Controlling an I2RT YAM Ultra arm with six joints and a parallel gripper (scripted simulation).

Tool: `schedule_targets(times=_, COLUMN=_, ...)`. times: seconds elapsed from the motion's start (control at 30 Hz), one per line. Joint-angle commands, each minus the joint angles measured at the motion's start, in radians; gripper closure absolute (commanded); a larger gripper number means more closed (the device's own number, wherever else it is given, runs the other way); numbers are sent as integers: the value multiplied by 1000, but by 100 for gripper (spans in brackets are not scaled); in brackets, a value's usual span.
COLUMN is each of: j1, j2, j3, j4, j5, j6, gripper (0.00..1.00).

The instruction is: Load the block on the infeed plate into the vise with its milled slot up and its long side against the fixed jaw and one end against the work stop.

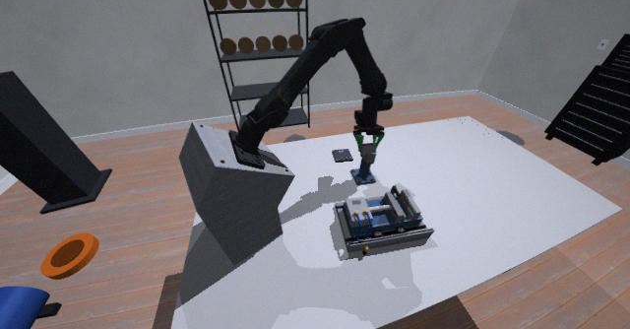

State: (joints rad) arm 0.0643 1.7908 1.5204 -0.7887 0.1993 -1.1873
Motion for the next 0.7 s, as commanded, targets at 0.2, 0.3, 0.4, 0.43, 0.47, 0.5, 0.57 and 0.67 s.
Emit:
schedule_targets(times=0.2, j1=-52, j2=-74, j3=-54, j4=70, j5=-128, j6=-59, gripper=100)
schedule_targets(times=0.3, j1=-67, j2=-83, j3=-69, j4=87, j5=-166, j6=-72, gripper=100)
schedule_targets(times=0.4, j1=-82, j2=-90, j3=-83, j4=103, j5=-203, j6=-84, gripper=100)
schedule_targets(times=0.43, j1=-86, j2=-92, j3=-87, j4=108, j5=-214, j6=-88, gripper=100)
schedule_targets(times=0.47, j1=-90, j2=-94, j3=-90, j4=112, j5=-225, j6=-91, gripper=100)
schedule_targets(times=0.5, j1=-95, j2=-96, j3=-94, j4=117, j5=-236, j6=-95, gripper=100)
schedule_targets(times=0.57, j1=-95, j2=-96, j3=-94, j4=117, j5=-236, j6=-95, gripper=100)
schedule_targets(times=0.67, j1=-107, j2=-100, j3=-104, j4=129, j5=-267, j6=-104, gripper=100)
